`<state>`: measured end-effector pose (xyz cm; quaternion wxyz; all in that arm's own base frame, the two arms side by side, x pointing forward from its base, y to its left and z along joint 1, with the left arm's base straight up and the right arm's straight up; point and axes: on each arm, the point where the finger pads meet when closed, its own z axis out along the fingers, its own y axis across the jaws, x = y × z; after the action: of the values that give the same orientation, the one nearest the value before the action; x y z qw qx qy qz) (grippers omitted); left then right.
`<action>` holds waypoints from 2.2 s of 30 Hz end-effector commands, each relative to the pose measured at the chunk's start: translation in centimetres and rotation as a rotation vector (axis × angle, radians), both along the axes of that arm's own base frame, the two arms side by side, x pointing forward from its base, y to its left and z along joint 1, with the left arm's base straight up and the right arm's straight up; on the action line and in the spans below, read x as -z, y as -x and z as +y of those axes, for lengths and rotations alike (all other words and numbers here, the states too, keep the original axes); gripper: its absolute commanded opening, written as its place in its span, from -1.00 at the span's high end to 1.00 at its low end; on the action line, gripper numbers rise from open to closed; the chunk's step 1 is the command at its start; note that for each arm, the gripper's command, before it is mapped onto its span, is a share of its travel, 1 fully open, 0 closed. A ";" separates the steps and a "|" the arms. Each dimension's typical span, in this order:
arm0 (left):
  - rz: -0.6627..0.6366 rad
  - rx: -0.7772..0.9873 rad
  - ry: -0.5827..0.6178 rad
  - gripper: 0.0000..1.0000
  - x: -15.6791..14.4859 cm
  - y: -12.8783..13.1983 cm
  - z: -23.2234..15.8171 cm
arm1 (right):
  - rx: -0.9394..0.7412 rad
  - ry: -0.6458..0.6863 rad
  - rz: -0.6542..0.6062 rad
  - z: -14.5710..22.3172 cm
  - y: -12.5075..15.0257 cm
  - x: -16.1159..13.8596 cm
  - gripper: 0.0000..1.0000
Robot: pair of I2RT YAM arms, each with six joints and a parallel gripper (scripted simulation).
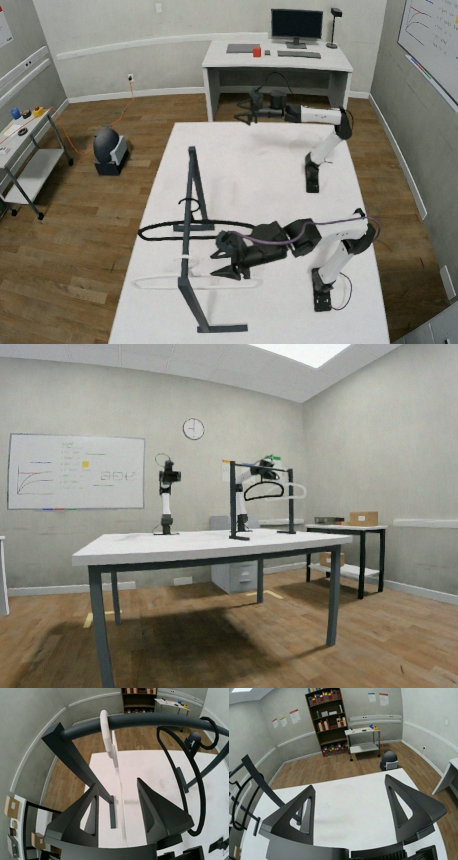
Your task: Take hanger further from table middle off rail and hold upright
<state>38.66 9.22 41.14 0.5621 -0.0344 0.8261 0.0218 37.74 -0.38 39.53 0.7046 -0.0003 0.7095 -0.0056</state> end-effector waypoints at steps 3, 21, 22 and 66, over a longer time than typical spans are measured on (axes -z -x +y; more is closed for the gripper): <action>-0.036 -0.014 -0.006 -0.09 -0.8 -0.6 0.2 | 0.001 0.001 -0.018 0.0 0.2 -0.7 -1.00; -0.047 -0.011 -0.008 -0.09 -0.2 -3.9 0.5 | 0.001 0.001 -0.018 0.0 0.2 -0.7 -1.00; -0.047 -0.010 -0.008 -0.09 -0.1 -4.1 0.4 | 0.001 0.001 -0.018 0.0 0.2 -0.7 -1.00; -0.033 -0.006 -0.007 0.34 1.6 -7.1 0.7 | 0.001 0.001 -0.018 0.0 0.2 -0.7 -1.00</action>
<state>45.83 10.10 38.69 0.5675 -0.0359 0.8222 0.0257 37.74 -0.38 39.53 0.7046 -0.0003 0.7095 -0.0056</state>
